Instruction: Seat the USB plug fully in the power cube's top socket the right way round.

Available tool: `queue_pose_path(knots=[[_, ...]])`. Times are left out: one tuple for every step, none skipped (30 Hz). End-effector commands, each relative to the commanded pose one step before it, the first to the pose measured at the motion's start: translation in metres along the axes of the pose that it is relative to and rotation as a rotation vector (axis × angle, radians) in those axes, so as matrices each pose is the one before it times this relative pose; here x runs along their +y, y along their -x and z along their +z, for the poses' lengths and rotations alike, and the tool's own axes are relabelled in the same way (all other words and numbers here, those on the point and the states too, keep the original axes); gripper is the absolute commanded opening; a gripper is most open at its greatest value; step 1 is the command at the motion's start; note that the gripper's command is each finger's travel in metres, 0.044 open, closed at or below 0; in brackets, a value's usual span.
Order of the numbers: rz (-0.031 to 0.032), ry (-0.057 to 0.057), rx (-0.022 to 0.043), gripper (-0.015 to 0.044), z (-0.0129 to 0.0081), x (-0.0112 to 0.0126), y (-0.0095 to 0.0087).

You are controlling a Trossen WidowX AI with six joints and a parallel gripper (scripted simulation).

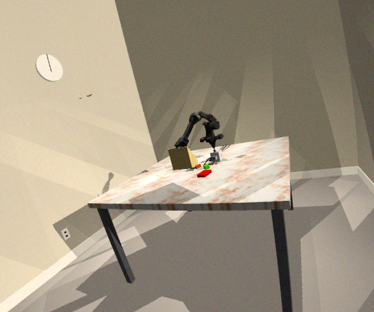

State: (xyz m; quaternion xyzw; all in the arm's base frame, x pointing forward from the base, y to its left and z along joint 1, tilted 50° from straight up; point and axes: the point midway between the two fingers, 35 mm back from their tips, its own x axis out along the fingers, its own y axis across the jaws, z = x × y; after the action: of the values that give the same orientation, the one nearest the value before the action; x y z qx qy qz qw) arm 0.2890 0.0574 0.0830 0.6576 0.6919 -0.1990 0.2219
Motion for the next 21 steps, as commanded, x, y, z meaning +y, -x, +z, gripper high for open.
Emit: queue_pose_path(knots=[[0.00191, -0.0025, 0.00442, 0.0, -0.00051, 0.00018, -0.00082], [0.0, 0.0, 0.0, 0.0, 0.00001, 0.0, -0.00012], [0.0, 0.0, 0.0, 0.0, 0.00001, 0.0, -0.00012], [0.0, 0.0, 0.0, 0.0, 0.00001, 0.0, -0.00012], [0.0, 0.0, 0.0, 0.0, 0.00001, 0.0, -0.00012], [0.0, 0.0, 0.0, 0.0, 0.00001, 0.0, -0.00012], [0.0, 0.0, 0.0, 0.0, 0.00001, 0.0, -0.00012], [0.0, 0.0, 0.0, 0.0, 0.00001, 0.0, -0.00012], [0.0, 0.0, 0.0, 0.0, 0.00001, 0.0, -0.00012], [0.0, 0.0, 0.0, 0.0, 0.00001, 0.0, -0.00012], [0.0, 0.0, 0.0, 0.0, 0.00001, 0.0, -0.00012], [0.0, 0.0, 0.0, 0.0, 0.00001, 0.0, -0.00012], [0.0, 0.0, 0.0, 0.0, 0.00001, 0.0, -0.00012], [0.0, 0.0, 0.0, 0.0, 0.00001, 0.0, -0.00012], [0.0, 0.0, 0.0, 0.0, 0.00001, 0.0, -0.00012], [0.0, 0.0, 0.0, 0.0, 0.00001, 0.0, -0.00012], [0.0, 0.0, 0.0, 0.0, 0.00001, 0.0, -0.00012], [0.0, 0.0, 0.0, 0.0, 0.00001, 0.0, -0.00012], [0.0, 0.0, 0.0, 0.0, 0.00001, 0.0, -0.00012], [0.0, 0.0, 0.0, 0.0, 0.00001, 0.0, -0.00012], [0.0, 0.0, 0.0, 0.0, 0.00001, 0.0, -0.00012]])
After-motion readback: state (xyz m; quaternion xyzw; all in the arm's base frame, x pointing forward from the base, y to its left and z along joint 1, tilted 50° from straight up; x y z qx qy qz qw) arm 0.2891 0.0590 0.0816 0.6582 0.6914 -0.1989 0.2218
